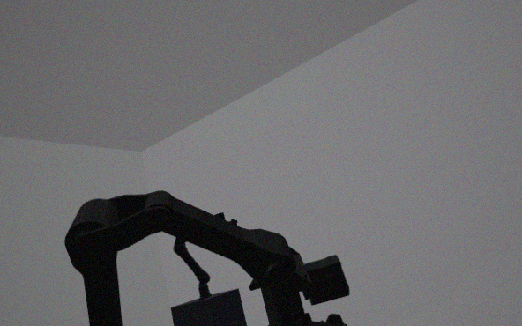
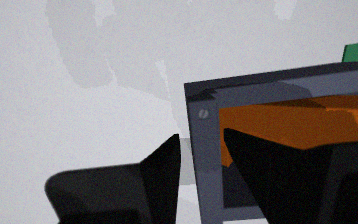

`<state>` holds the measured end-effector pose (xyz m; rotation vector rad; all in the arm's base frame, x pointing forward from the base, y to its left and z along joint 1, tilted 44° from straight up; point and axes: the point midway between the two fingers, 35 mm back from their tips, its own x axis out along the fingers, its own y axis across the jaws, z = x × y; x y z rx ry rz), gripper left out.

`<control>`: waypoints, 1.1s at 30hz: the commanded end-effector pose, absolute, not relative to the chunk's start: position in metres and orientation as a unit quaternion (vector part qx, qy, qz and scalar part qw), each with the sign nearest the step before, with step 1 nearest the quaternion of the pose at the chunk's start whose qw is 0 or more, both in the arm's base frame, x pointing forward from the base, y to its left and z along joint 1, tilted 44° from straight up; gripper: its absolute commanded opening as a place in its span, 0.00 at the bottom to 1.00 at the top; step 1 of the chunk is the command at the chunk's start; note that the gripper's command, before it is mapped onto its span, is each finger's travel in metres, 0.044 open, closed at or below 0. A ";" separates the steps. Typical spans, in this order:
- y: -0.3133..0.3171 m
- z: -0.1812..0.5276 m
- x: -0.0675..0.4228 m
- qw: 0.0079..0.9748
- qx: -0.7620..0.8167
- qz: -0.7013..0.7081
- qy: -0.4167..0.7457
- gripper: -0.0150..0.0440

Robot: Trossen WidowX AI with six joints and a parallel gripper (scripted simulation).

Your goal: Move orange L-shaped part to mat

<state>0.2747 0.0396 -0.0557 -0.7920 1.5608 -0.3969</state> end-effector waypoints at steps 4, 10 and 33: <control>0.033 -0.061 0.275 0.623 -0.349 -0.173 0.679 0.56; 0.033 -0.061 0.275 0.623 -0.349 -0.173 0.679 0.56; 0.052 -0.058 0.271 0.623 -0.349 -0.172 0.679 0.56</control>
